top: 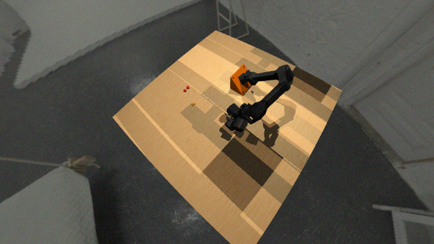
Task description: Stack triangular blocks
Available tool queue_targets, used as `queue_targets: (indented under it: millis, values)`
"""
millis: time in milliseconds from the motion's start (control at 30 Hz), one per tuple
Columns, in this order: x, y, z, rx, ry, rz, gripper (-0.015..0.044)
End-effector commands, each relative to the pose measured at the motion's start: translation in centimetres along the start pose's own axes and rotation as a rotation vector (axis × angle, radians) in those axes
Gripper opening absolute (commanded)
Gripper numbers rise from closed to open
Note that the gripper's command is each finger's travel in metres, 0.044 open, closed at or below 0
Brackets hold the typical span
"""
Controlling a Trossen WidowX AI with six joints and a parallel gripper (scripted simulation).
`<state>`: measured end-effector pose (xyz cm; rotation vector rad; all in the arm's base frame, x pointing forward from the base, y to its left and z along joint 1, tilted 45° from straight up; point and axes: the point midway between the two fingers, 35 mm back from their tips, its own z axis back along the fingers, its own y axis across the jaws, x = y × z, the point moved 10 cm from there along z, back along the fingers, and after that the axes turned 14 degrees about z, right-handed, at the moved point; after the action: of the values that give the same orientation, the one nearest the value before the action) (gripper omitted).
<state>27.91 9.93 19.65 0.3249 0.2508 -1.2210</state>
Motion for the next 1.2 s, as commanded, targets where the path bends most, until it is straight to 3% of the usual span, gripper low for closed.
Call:
queue_targets:
  millis: [0,267,500,833,1167]
  values:
    - [0.0,0.0,0.0,0.0,0.0,0.0,0.0236]
    - [0.0,0.0,0.0,0.0,0.0,0.0,0.044]
    - [0.0,0.1,0.2,0.0,0.0,0.0,0.044]
    - [0.0,0.1,10.8,-0.001,-0.002,0.0,0.044]
    - [0.1,0.1,10.7,0.018,-0.01,-0.007,0.044]
